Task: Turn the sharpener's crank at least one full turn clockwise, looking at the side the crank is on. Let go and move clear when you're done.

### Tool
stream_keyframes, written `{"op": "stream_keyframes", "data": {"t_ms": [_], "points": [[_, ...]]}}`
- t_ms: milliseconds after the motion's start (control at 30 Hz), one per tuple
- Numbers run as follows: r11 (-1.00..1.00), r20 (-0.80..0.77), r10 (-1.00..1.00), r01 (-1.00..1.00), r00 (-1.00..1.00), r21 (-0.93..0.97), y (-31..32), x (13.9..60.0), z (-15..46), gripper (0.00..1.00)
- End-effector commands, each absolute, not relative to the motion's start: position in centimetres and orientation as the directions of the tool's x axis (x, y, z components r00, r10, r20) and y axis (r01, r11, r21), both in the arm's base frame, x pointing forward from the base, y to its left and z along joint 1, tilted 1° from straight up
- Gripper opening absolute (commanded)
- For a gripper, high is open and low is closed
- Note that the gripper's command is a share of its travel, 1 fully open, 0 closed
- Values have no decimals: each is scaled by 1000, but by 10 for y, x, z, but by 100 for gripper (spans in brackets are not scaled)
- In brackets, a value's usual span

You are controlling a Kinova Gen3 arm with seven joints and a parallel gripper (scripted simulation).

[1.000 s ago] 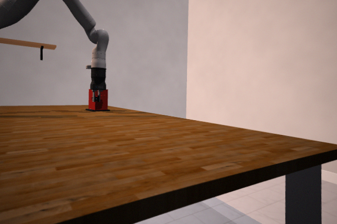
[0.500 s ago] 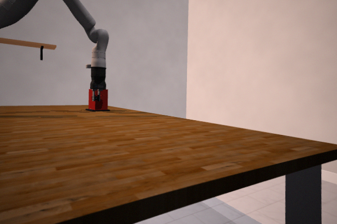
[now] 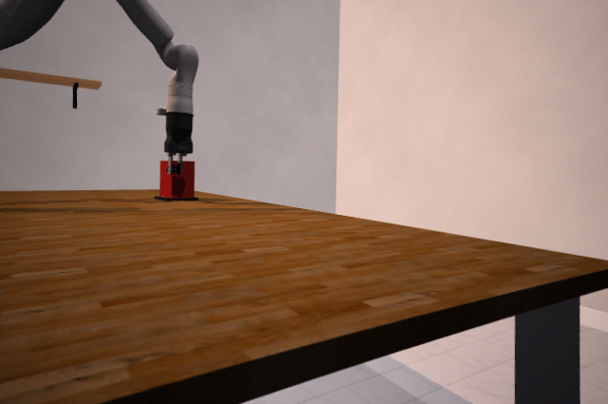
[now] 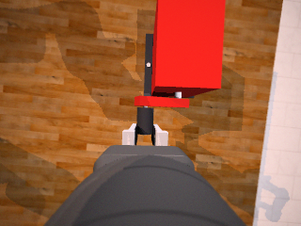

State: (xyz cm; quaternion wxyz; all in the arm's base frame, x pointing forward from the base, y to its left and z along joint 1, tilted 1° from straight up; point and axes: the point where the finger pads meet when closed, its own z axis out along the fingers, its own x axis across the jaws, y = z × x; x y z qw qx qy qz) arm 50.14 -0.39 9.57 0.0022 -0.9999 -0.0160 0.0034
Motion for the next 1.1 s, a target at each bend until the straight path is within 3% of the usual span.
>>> {"op": "stream_keyframes", "data": {"t_ms": [0, 1067], "points": [[-1000, 12, 28, 28, 1000, -5, -5, 512, 107, 0], [-1000, 11, 27, 27, 1000, -5, -4, 548, 127, 0]]}}
